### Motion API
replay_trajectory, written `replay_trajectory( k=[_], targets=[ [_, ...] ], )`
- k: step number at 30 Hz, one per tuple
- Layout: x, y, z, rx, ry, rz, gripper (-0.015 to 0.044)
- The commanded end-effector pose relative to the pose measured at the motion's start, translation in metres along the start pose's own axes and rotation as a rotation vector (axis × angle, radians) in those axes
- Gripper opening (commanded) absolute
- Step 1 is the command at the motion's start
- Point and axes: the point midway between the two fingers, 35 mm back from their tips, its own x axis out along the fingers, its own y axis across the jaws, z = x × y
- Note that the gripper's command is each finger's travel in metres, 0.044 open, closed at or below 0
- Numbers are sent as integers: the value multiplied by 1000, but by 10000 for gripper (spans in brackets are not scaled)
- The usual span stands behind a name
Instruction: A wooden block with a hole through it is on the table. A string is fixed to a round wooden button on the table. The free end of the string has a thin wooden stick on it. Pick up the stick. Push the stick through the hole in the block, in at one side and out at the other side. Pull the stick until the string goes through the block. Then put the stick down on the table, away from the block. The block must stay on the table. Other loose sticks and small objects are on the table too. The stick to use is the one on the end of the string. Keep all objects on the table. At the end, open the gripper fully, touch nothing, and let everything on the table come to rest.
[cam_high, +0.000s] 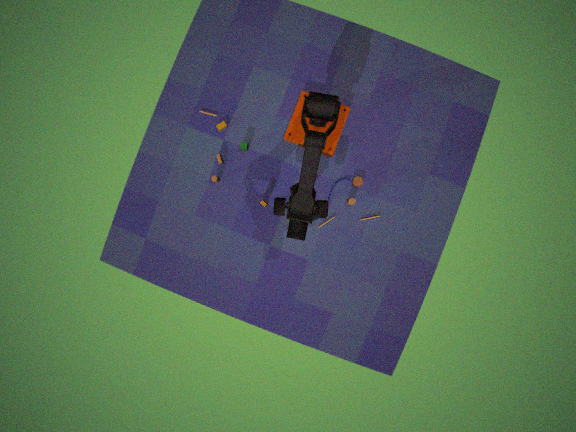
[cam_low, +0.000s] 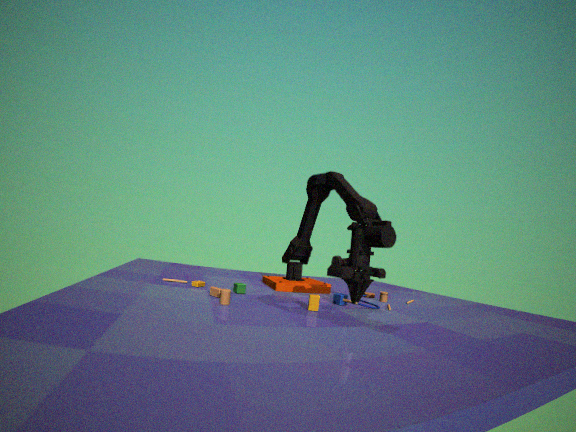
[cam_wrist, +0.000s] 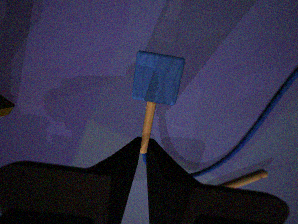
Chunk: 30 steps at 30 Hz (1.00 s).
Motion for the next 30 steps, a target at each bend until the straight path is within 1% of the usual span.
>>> replay_trajectory(
  k=[1,19,23,24,27,28,30],
  targets=[
    [0,0,6,-5,2,-3,0],
    [0,0,31,-5,0,-3,0],
    [0,0,29,0,-2,0,105],
    [0,0,29,0,-2,0,122],
    [-2,0,28,0,-2,0,122],
    [-10,0,27,0,-2,0,122],
    [-39,1,25,0,-2,0,122]
  ],
)
